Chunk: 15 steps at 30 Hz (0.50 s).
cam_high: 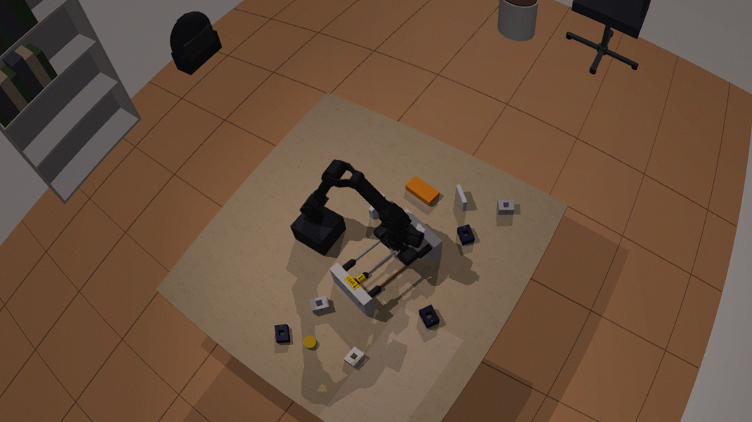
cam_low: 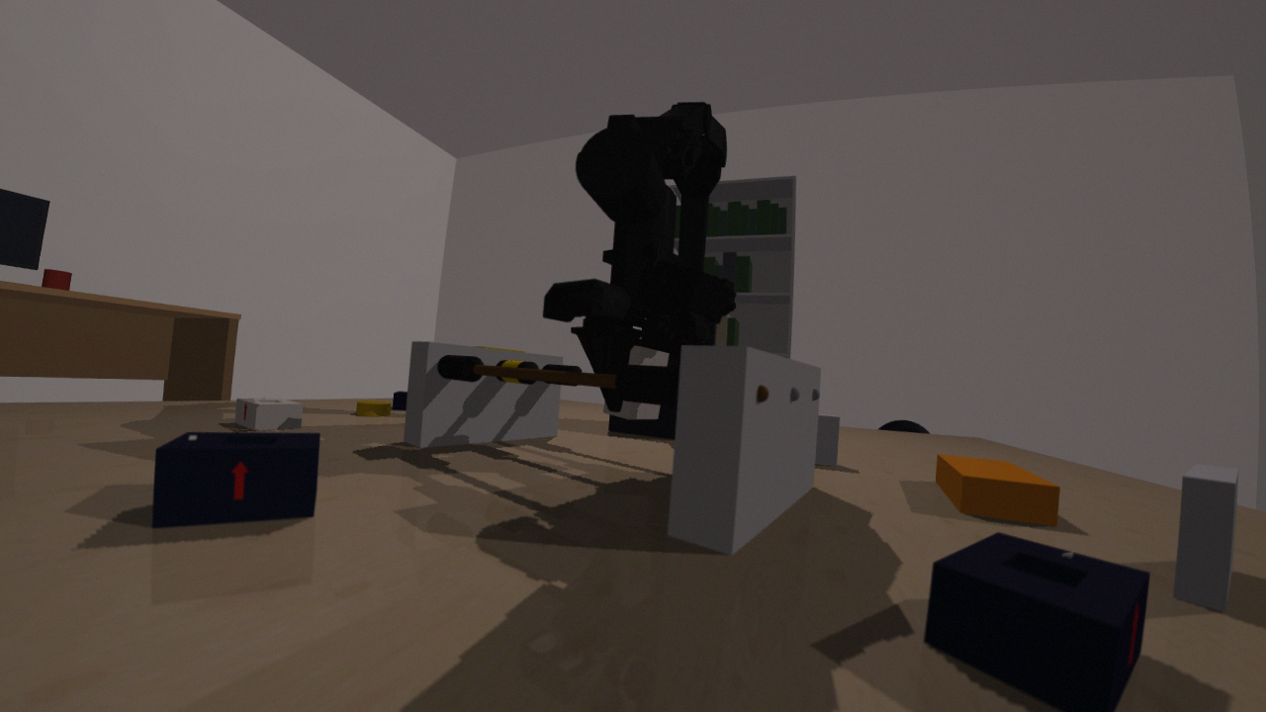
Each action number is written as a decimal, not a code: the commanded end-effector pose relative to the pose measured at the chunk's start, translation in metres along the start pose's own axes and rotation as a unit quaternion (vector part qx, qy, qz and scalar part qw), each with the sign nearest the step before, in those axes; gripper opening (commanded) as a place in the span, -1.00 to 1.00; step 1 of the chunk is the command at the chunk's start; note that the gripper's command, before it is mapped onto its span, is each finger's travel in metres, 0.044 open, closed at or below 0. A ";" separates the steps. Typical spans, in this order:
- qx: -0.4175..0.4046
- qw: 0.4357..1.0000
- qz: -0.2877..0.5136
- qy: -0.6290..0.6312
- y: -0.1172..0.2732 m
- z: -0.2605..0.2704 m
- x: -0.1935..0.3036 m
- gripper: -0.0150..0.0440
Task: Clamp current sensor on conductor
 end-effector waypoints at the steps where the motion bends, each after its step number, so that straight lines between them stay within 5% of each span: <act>1: 0.000 1.000 0.000 0.000 0.000 0.000 0.000 0.49; 7: -0.001 1.000 0.000 0.000 0.002 0.000 0.000 1.00; 15: -0.001 1.000 0.000 0.000 0.000 0.000 0.000 0.29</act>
Point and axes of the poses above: the point midway between the two fingers, 35 mm back from their tips, its own y axis back along the fingers, its own z axis across the jaws, x = y × z, the point moved 8 cm from there along y, back along the fingers, and after that the axes turned 13 degrees about y, right-handed, at the moved point
